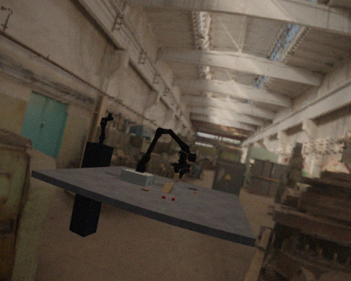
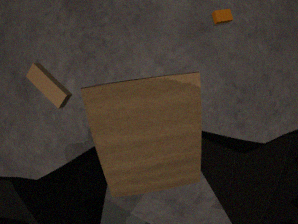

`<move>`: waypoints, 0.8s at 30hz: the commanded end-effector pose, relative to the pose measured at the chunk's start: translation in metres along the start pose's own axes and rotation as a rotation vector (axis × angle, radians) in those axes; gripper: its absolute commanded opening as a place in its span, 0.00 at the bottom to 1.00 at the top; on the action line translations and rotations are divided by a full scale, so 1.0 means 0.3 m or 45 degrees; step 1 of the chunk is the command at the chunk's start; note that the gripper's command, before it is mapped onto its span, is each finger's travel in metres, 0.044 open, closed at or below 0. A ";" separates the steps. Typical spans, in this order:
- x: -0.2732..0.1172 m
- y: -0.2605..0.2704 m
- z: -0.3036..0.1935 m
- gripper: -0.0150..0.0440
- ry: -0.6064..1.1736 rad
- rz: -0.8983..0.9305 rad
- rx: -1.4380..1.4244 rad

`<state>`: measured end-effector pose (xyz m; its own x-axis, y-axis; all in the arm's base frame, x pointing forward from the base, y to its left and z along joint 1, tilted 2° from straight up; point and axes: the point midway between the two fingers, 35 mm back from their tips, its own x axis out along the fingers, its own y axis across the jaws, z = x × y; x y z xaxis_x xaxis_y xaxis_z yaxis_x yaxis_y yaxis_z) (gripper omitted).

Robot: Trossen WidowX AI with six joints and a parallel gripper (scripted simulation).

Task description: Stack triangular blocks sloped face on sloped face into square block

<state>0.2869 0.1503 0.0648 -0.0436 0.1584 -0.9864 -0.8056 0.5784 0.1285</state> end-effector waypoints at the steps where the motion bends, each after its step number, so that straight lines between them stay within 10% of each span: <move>1: -0.015 0.001 0.008 0.25 0.021 -0.045 -0.184; 24: -0.055 -0.058 -0.016 0.25 0.107 -0.130 -0.620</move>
<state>0.2921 0.1473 0.0744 0.0102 0.0478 -0.9988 -0.9900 0.1412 -0.0034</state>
